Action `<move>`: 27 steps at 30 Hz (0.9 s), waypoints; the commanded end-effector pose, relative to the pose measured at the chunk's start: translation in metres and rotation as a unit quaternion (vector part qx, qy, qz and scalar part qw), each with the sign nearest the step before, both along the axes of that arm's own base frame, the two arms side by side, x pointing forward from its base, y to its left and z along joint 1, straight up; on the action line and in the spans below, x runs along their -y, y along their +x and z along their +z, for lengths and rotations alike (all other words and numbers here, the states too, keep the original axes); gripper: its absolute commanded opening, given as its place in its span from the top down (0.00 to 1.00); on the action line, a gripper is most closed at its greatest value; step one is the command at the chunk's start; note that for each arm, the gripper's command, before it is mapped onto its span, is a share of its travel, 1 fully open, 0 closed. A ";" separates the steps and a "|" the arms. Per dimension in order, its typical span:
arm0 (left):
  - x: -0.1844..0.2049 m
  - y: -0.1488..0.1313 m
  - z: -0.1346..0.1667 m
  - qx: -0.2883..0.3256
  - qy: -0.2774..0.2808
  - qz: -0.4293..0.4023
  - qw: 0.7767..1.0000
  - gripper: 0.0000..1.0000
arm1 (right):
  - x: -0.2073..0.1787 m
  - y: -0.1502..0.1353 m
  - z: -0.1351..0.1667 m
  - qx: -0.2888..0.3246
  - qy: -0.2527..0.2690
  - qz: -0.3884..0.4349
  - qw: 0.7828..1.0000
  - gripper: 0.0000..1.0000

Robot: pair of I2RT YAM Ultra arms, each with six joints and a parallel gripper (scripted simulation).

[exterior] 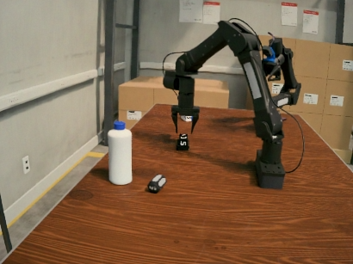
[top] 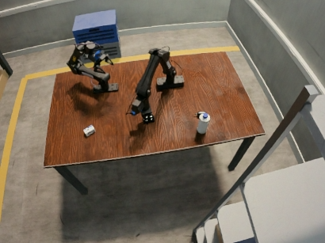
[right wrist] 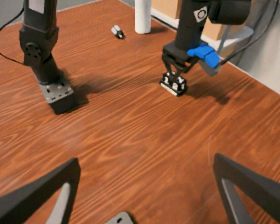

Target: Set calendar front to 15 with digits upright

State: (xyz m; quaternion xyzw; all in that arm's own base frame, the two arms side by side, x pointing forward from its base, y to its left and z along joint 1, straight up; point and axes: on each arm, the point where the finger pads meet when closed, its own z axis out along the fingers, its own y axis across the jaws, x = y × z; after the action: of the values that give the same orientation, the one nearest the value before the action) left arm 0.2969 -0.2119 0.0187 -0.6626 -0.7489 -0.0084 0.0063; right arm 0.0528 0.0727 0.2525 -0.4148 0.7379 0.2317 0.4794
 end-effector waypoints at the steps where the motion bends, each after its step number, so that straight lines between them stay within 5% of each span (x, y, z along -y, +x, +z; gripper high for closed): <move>1: 0.007 0.009 0.015 0.011 -0.019 -0.001 1.000 0.45 | 0.002 -0.001 -0.002 -0.001 0.003 -0.001 1.000 0.00; 27: 0.012 0.006 -0.021 0.005 -0.015 -0.007 1.000 0.45 | 0.002 -0.001 -0.002 -0.001 0.003 -0.001 1.000 0.00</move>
State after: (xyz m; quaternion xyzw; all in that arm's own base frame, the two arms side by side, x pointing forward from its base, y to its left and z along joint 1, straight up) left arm 0.3038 -0.2174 -0.0012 -0.6641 -0.7476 -0.0074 0.0042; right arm 0.0528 0.0727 0.2525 -0.4148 0.7379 0.2317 0.4794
